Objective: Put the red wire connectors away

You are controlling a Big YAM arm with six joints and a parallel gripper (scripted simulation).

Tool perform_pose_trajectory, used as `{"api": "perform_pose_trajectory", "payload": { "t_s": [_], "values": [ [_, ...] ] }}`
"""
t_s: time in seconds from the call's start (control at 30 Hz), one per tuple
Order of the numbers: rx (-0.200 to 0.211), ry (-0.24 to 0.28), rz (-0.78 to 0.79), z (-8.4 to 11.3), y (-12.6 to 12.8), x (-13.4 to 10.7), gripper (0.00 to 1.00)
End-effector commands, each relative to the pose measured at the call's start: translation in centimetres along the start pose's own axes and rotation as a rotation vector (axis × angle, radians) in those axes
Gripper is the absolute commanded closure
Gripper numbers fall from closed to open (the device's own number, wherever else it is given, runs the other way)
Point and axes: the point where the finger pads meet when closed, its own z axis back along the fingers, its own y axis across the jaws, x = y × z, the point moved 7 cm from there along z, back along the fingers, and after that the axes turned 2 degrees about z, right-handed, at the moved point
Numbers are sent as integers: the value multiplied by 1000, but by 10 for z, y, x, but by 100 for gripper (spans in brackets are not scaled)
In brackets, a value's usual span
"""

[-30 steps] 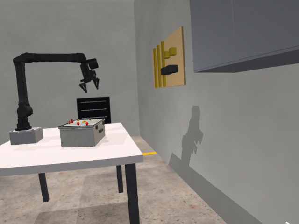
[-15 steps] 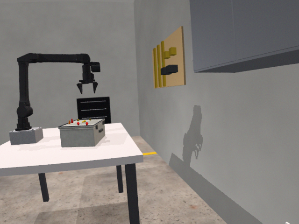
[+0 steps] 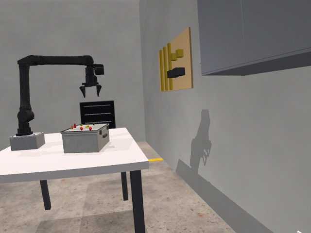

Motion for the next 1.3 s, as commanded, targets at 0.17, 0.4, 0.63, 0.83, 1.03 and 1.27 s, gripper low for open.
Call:
{"api": "perform_pose_trajectory", "payload": {
  "t_s": [0.17, 0.4, 0.63, 0.83, 1.03, 1.27],
  "values": [
    [4, -3, 16, 5, 0, 1, 0],
    [8, -3, 16, 3, -1, 1, 0],
    [9, -3, 16, 2, -1, 1, 0],
    [9, -3, 16, 2, -1, 1, 0],
    [10, -3, 16, 2, -1, 1, 0],
    [10, -2, 16, 2, -1, 1, 0]
  ]
}}
